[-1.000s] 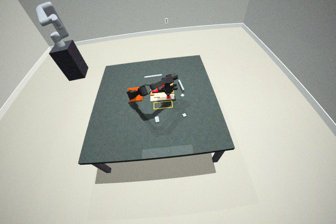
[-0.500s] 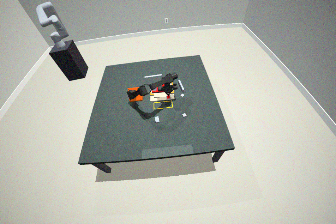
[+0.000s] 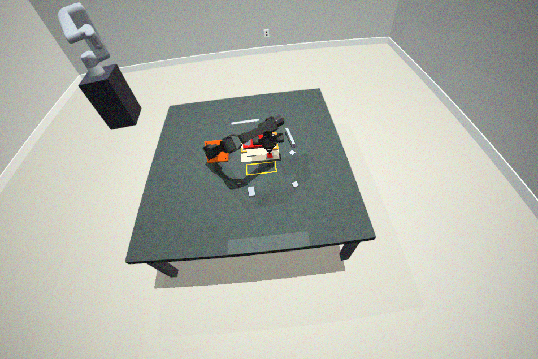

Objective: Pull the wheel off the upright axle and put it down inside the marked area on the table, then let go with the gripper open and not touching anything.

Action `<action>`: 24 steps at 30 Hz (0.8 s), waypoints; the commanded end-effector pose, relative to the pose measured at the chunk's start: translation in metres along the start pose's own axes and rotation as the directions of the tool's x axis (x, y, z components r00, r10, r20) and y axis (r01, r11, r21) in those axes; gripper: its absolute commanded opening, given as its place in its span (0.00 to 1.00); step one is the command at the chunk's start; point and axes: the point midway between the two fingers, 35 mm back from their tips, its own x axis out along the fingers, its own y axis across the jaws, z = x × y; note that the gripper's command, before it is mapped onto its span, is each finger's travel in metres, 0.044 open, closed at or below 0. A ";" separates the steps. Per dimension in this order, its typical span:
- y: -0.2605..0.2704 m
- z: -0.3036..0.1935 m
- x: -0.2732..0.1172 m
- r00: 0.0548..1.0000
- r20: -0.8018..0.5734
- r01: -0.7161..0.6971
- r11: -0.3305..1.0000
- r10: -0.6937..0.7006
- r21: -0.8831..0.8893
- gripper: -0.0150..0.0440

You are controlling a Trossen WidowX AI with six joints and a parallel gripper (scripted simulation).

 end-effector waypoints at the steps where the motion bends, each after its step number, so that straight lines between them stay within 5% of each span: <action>1: 0.001 -0.001 -0.012 1.000 -0.004 -0.004 1.000 0.005 0.001 0.25; 24: -0.029 0.048 -0.030 1.000 -0.002 -0.004 1.000 0.004 -0.001 0.25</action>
